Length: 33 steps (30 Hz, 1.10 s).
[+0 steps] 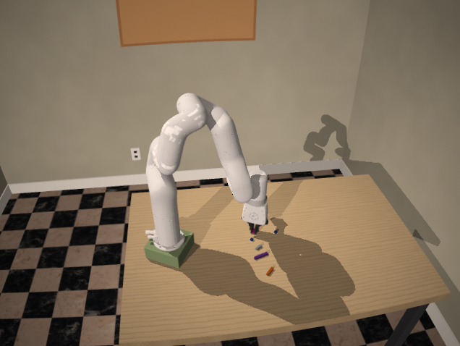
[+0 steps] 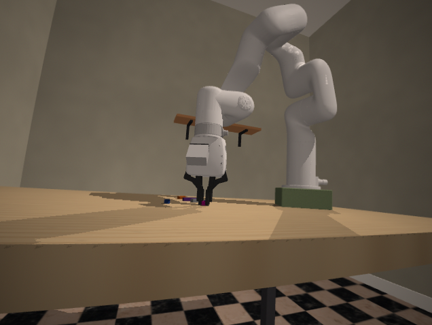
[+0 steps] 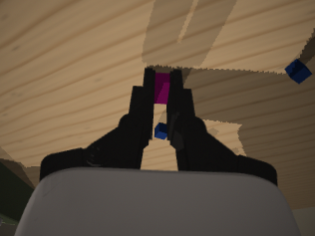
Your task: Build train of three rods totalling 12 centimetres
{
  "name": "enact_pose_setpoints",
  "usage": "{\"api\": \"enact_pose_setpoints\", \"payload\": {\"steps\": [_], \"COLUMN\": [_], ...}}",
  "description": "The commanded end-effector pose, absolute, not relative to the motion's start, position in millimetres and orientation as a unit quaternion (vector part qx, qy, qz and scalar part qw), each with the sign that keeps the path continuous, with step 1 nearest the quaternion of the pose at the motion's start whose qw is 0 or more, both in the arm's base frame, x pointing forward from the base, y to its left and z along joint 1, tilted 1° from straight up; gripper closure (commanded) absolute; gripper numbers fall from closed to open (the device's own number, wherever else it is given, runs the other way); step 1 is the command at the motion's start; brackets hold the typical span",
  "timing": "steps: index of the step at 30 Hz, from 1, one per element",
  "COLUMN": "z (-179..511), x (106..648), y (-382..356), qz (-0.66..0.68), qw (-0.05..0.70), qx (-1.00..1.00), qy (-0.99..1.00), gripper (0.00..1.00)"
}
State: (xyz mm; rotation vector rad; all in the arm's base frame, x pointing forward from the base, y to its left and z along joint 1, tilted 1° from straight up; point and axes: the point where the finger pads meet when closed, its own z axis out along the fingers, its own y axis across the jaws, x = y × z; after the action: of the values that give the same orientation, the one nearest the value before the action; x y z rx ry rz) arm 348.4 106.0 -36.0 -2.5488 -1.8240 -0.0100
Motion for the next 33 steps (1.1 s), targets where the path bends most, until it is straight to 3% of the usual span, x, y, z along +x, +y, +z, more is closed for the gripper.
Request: {"api": "enact_pose_setpoints", "payload": {"steps": [1,27,33], "z": [-35.1,-35.1,-35.1], "x": [349.6,349.6,349.6], "y": [106.4,106.4,106.4], "qz": [-0.005,-0.005,-0.005], "qw": [0.003,0.003,0.003], "qx": [-0.813,-0.813,-0.813], "qy": [-0.582,-0.582,-0.582], "gripper": [0.96,0.96,0.88]}}
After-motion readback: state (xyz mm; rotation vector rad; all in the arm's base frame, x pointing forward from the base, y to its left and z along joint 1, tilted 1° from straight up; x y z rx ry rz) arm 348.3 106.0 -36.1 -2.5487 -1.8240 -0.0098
